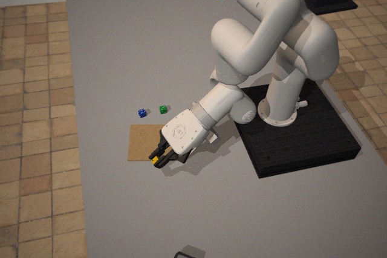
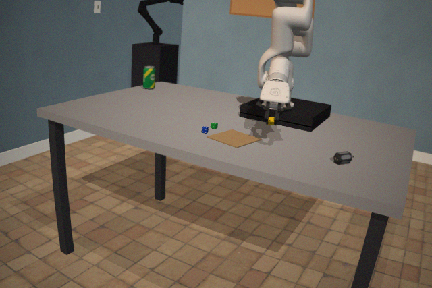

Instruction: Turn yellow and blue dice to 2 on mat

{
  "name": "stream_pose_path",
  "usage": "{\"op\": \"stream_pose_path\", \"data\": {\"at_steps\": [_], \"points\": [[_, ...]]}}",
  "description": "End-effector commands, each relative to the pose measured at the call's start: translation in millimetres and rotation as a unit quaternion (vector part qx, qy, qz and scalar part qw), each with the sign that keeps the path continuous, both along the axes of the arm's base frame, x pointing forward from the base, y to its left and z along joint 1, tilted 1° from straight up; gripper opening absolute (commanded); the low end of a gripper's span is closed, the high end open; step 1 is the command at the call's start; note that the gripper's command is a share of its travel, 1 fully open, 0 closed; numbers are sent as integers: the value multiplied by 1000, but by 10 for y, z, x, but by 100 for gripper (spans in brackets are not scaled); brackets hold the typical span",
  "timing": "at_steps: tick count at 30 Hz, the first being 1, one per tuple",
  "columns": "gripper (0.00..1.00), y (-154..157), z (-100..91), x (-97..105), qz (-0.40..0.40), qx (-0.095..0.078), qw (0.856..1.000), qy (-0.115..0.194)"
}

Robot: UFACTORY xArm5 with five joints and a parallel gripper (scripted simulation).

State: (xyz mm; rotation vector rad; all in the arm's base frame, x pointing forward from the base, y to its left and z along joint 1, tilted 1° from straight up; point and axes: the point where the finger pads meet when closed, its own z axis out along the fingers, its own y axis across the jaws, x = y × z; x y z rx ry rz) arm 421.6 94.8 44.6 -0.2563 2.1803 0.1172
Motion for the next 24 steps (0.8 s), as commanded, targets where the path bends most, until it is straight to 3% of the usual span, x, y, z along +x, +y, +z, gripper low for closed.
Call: {"op": "stream_pose_path", "data": {"at_steps": [1, 15, 24], "points": [[15, 0, -59, 6, 0, 0, 1000, -2], [15, -7, -562, 5, -1, 0, 1000, -2], [15, -9, -670, 5, -1, 0, 1000, -2]]}}
